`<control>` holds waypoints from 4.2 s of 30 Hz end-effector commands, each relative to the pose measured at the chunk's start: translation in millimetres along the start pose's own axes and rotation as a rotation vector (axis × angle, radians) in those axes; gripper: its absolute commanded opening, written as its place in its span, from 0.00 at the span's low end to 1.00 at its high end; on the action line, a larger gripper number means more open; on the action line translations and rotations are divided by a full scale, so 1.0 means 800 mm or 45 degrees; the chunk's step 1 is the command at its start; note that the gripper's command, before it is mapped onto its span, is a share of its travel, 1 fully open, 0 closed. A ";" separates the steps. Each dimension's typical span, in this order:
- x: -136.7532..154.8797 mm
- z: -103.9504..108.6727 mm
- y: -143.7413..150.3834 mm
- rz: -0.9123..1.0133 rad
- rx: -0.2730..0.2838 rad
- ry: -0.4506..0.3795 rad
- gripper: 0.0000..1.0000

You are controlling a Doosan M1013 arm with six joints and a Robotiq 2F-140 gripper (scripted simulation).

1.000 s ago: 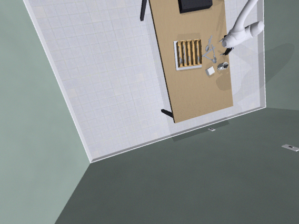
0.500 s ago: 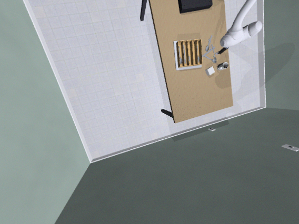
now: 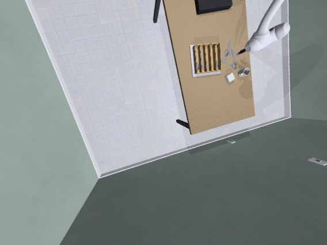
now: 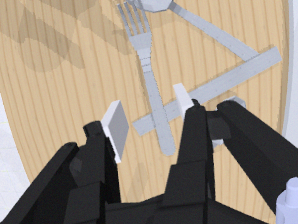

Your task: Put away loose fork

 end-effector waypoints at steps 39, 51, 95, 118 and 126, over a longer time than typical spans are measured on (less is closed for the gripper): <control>-0.001 -0.008 -0.002 -0.032 0.027 -0.011 0.18; 0.000 -0.027 -0.002 -0.032 0.027 -0.011 0.18; 0.000 -0.060 -0.002 -0.032 0.027 -0.011 0.18; 0.000 -0.060 -0.002 -0.032 0.027 -0.011 0.18; 0.000 -0.060 -0.002 -0.032 0.027 -0.011 0.18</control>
Point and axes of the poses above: the point where the finger pads meet when closed, its own z axis back along the fingers, its own y axis across the jaws, x = y × z, the point moved 9 cm from there along z, back along the fingers, and after that the axes turned 2 degrees about z, right-handed, at the moved point
